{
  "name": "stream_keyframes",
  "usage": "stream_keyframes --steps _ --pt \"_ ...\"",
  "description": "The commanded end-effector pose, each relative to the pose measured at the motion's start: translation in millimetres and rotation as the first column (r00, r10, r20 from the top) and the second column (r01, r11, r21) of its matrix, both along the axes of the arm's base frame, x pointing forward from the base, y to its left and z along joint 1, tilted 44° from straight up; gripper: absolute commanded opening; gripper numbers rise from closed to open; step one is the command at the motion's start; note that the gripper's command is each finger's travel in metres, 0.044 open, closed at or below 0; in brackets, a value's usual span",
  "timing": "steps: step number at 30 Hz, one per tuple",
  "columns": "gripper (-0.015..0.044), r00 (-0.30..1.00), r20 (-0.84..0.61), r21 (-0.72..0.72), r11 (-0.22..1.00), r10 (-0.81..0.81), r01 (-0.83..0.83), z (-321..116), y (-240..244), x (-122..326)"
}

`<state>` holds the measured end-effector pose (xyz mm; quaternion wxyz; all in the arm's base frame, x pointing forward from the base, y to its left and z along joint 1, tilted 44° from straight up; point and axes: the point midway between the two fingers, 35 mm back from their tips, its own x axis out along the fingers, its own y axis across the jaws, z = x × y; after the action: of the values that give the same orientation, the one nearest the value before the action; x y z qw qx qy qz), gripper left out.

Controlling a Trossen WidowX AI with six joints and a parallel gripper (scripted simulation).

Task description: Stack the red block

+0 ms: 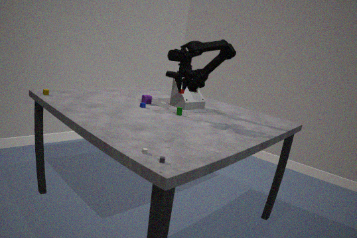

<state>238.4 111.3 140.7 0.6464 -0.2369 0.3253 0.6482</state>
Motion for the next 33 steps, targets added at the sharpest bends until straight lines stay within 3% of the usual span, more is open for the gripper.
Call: stream_keyframes --steps 1,20,33 --pt "0.0 1.0 -0.006 0.002 1.0 0.002 -0.002 -7.9 8.3 -3.3" --pt "0.0 1.0 -0.006 0.008 1.0 0.001 -0.001 -52.4 54.0 -9.8" --pt "0.0 1.0 -0.006 0.008 1.0 0.001 -0.001 -53.0 54.6 -9.9"
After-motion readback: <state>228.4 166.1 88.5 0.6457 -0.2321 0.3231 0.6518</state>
